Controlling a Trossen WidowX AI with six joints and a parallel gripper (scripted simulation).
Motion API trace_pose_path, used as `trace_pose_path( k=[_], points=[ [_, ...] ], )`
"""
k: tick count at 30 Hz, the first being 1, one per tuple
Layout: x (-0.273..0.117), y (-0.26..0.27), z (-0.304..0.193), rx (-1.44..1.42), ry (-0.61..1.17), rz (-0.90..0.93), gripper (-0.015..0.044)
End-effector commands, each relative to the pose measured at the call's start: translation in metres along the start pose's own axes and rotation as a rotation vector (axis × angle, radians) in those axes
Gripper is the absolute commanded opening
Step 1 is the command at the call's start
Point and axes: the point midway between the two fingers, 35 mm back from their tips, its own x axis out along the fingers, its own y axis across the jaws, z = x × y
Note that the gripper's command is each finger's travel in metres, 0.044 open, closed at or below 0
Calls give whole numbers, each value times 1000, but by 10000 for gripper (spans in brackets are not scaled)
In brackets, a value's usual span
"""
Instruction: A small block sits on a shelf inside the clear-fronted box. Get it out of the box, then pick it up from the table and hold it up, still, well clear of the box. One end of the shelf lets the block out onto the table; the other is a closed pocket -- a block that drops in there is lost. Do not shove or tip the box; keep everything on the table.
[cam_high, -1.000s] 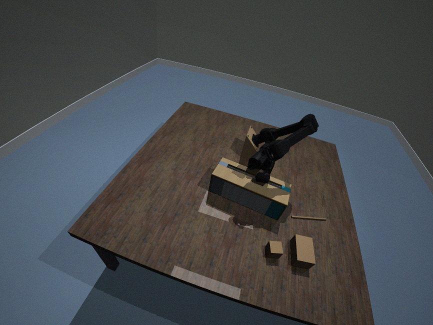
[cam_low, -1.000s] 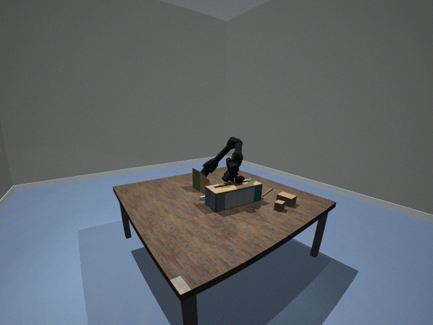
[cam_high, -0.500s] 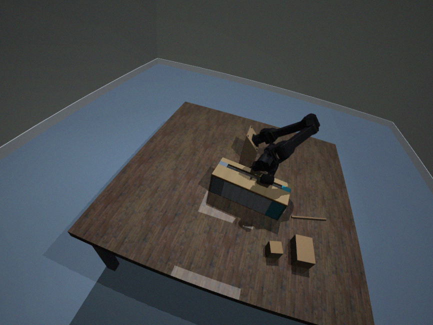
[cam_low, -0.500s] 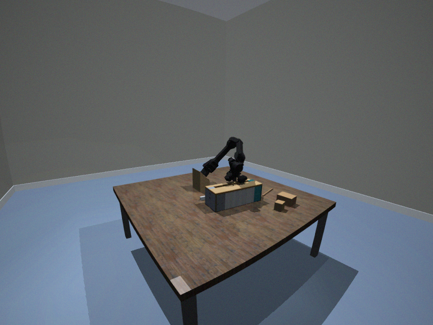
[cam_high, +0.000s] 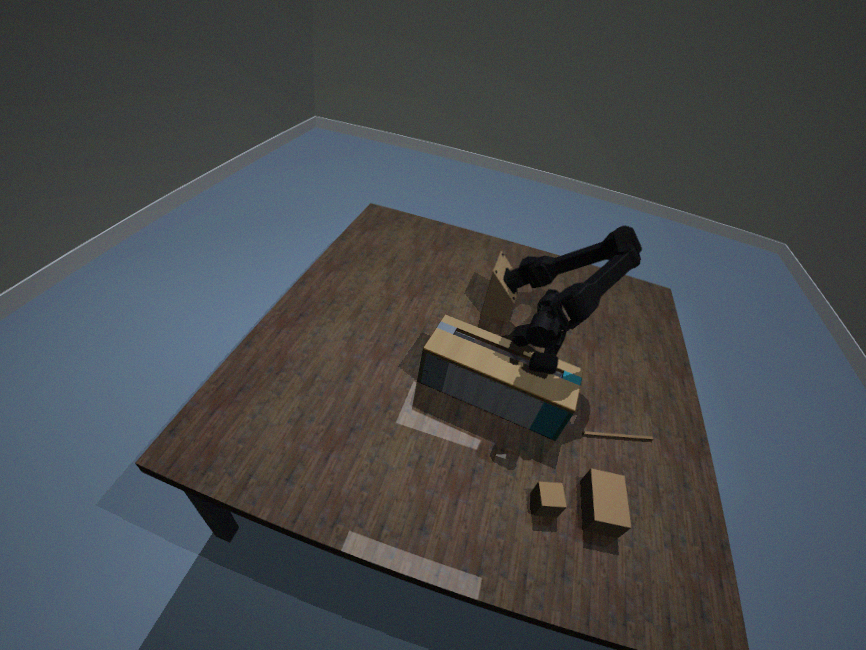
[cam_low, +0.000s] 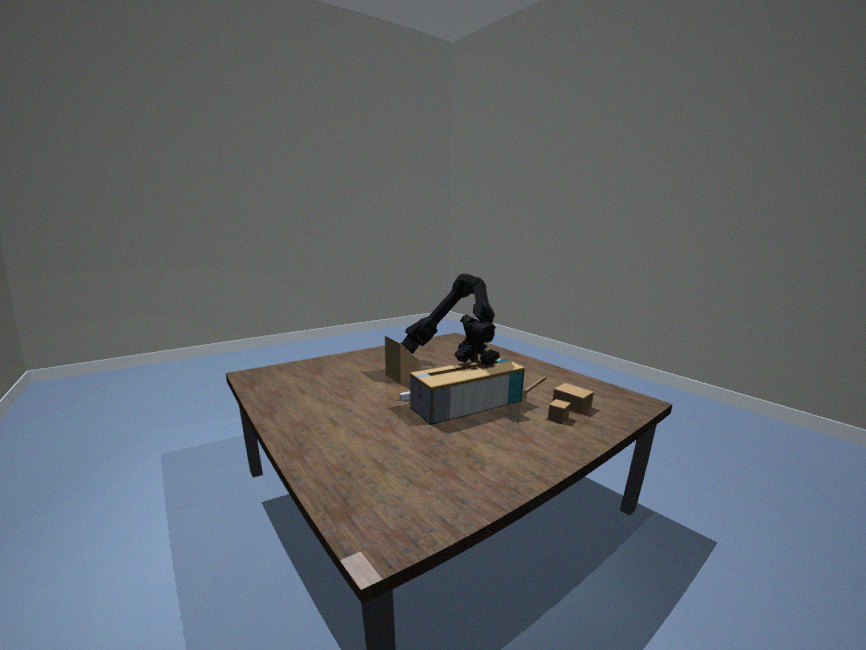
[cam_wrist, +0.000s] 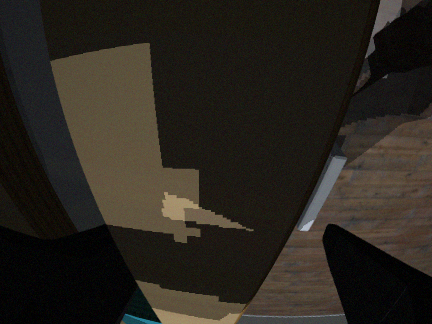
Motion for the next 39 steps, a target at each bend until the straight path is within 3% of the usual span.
trace_pose_path(
  k=[1, 9, 17, 19, 22, 39],
  points=[
    [-1, 1, -9, -11, 4, 4, 400],
    [-60, 0, -20, 1, -3, 0, 400],
    [-57, 0, -21, 0, 0, 3, 400],
    [-67, 6, -19, -72, -15, 47, 348],
    [-69, 6, -22, -384, -69, 64, 285],
    [-52, -19, -52, -2267, -312, -212, 285]
  ],
)
